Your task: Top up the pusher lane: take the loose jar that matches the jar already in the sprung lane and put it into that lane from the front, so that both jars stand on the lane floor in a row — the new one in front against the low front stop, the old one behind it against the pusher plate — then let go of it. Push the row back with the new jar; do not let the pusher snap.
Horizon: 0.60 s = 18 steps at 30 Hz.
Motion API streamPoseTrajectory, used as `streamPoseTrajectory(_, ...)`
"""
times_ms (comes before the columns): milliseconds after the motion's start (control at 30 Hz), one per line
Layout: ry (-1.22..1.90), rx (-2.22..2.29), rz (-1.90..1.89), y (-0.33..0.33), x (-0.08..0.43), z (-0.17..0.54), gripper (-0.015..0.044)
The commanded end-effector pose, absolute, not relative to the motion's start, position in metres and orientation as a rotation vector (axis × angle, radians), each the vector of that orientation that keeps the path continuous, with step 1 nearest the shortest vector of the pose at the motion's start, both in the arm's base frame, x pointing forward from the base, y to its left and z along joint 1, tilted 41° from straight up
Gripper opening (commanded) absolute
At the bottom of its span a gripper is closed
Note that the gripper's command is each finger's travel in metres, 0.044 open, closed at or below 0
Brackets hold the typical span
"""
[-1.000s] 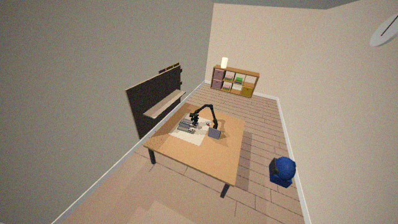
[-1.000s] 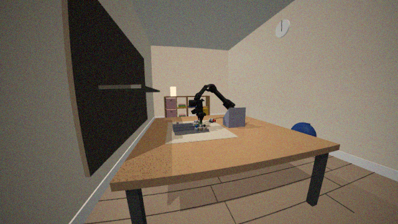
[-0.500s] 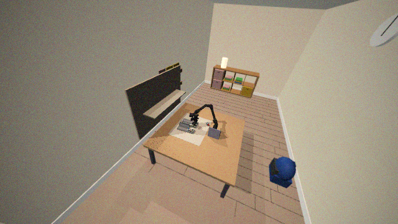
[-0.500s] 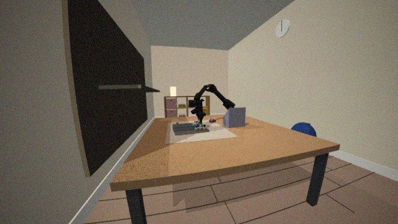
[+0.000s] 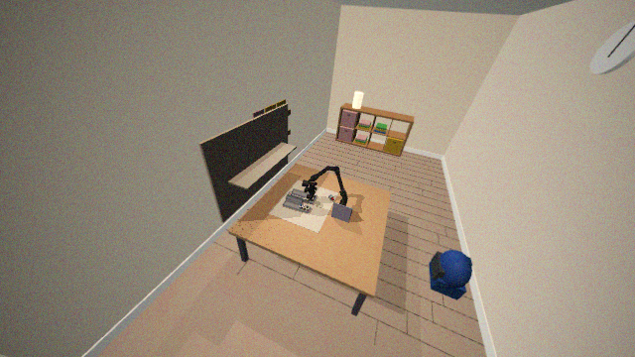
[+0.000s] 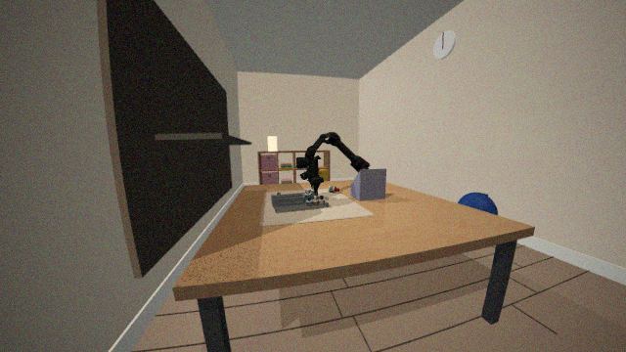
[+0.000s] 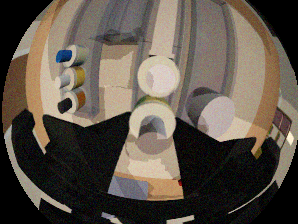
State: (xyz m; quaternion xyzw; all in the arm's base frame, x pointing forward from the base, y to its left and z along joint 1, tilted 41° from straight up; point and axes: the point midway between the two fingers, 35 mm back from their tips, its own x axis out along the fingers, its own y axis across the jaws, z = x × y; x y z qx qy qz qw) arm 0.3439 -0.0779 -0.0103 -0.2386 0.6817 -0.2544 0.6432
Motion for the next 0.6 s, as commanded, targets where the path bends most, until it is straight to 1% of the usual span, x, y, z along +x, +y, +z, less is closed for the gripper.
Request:
streamPoseTrajectory(0, 1.528, -0.539, -0.584, -0.0788, 0.3506, -0.0091, 0.0000)
streamPoseTrajectory(567, 1.528, -0.539, -0.584, -0.0819, 0.3504, -0.0127, 0.0000)
